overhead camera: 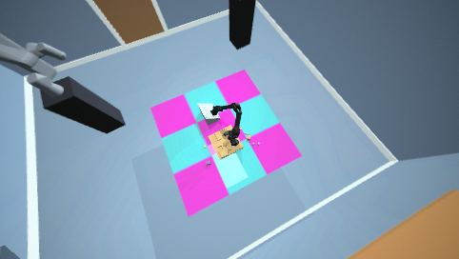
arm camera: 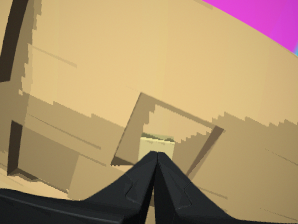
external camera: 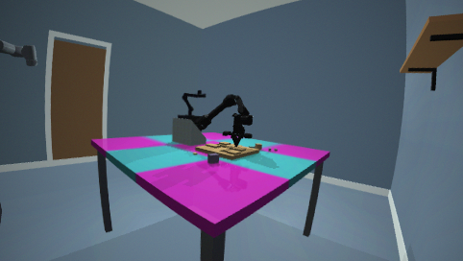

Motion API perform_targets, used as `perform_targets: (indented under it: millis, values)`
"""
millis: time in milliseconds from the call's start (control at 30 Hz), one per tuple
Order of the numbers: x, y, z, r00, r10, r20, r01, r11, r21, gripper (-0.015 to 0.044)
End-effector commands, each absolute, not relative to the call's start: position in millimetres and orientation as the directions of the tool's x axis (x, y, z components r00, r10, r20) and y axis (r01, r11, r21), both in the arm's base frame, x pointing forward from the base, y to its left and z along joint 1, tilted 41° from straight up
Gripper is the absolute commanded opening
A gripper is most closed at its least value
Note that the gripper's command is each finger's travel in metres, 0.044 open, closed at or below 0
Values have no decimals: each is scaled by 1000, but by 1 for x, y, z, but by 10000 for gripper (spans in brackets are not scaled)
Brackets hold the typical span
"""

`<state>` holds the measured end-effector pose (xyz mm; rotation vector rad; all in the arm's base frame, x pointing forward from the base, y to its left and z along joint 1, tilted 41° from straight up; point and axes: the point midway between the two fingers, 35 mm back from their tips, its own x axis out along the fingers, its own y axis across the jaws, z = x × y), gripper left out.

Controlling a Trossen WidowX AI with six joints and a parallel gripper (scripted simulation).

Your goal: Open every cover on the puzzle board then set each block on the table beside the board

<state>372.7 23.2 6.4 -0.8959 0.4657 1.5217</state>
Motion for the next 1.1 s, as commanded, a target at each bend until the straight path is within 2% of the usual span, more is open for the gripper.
perform_targets:
  millis: [0,1067]
  values:
    - [373,25,6,49,653,-756,-964,-166,-206,0]
    - [375,33,9,50,653,-756,-965,-164,-205,0]
